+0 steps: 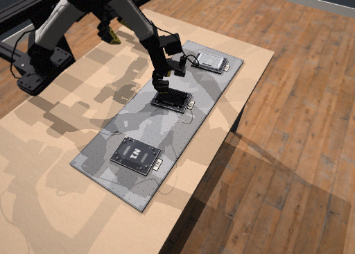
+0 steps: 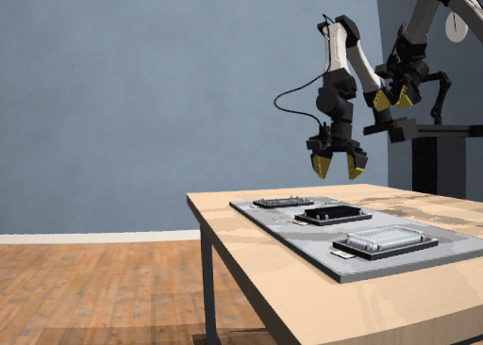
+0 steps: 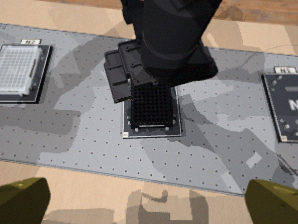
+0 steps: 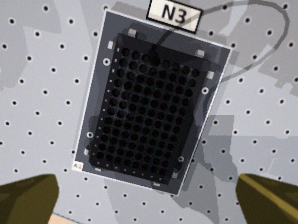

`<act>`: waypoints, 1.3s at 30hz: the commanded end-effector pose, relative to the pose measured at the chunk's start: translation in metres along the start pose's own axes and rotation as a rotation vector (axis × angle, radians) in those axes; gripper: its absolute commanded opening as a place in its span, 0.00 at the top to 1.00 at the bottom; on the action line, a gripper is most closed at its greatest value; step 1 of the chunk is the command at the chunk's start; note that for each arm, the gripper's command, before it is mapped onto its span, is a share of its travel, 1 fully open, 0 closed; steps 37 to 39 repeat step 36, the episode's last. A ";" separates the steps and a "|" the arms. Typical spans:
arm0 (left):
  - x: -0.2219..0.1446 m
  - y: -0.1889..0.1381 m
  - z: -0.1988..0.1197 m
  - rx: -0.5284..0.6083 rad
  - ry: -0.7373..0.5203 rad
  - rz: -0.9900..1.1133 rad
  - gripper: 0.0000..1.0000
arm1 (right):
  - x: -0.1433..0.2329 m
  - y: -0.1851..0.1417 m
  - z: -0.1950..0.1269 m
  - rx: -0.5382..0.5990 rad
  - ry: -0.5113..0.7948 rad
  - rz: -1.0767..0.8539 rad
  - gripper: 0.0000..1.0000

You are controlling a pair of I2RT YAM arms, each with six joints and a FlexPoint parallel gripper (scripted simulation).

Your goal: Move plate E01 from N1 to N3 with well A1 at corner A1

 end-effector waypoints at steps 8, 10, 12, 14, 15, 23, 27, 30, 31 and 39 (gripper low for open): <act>-0.003 0.002 -0.004 -0.006 -0.008 -0.010 0.00 | -0.004 0.010 -0.032 -0.252 0.085 -0.204 0.00; -0.003 0.002 -0.004 -0.006 -0.008 -0.010 0.00 | -0.006 0.005 -0.036 -0.266 0.090 -0.229 0.00; -0.003 0.002 -0.004 -0.006 -0.008 -0.010 0.00 | -0.007 0.002 -0.038 -0.273 0.092 -0.244 0.00; -0.003 0.002 -0.004 -0.006 -0.008 -0.010 0.00 | -0.009 -0.001 -0.039 -0.274 0.093 -0.250 0.00; -0.003 0.002 -0.004 -0.006 -0.008 -0.010 0.00 | -0.010 -0.011 -0.029 -0.243 0.088 -0.256 0.00; -0.003 0.002 -0.004 -0.006 -0.008 -0.010 0.00 | -0.011 -0.010 -0.034 -0.243 0.087 -0.245 0.00; -0.003 0.002 -0.004 -0.006 -0.008 -0.010 0.00 | -0.011 -0.010 -0.034 -0.244 0.085 -0.245 0.00; -0.003 0.002 -0.004 -0.006 -0.008 -0.010 0.00 | -0.008 -0.013 -0.031 -0.237 0.083 -0.255 0.00; -0.003 0.002 -0.004 -0.006 -0.008 -0.010 0.00 | -0.008 -0.013 -0.031 -0.237 0.083 -0.255 0.00; -0.003 0.002 -0.004 -0.006 -0.008 -0.010 0.00 | -0.008 -0.013 -0.031 -0.237 0.083 -0.255 0.00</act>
Point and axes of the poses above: on each arm, the point where the finger pads meet when closed, its own z axis out along the fingers, its own x axis across the jaws, y = z × x, the point moved 1 cm from there along -z, back along the fingers, and after that the axes turned 3 degrees about z, right-handed, at the moved point
